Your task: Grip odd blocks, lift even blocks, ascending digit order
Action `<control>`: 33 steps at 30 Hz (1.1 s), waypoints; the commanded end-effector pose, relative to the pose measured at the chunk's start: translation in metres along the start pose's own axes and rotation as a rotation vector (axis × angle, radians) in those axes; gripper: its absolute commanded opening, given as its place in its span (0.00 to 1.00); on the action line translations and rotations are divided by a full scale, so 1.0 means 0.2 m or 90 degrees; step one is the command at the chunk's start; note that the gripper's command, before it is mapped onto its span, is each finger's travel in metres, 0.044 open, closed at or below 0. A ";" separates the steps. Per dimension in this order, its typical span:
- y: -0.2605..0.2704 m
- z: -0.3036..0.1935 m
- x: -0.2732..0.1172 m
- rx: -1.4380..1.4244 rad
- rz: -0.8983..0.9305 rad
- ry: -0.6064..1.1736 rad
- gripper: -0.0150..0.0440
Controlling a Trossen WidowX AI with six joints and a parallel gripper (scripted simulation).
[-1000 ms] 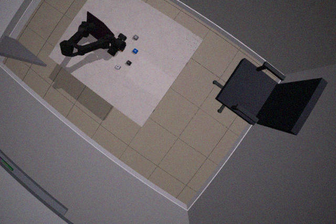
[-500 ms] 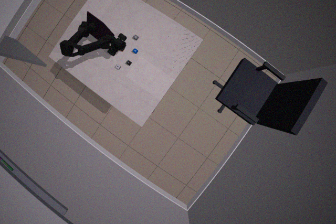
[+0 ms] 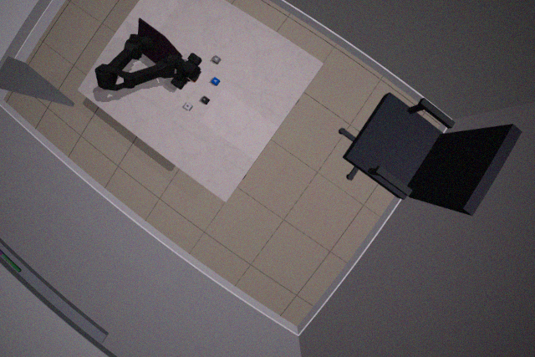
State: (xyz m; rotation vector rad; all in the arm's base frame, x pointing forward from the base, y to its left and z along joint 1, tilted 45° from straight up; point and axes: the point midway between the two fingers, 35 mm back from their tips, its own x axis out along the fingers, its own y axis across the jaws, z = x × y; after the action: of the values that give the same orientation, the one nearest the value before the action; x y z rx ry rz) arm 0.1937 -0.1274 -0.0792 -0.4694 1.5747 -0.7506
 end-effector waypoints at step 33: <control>0.00 0.00 -0.59 -0.001 0.001 -0.001 0.46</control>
State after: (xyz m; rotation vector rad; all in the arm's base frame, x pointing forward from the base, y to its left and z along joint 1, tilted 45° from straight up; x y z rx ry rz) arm 0.2117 -0.0485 0.0025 -0.4776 1.5757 -0.7474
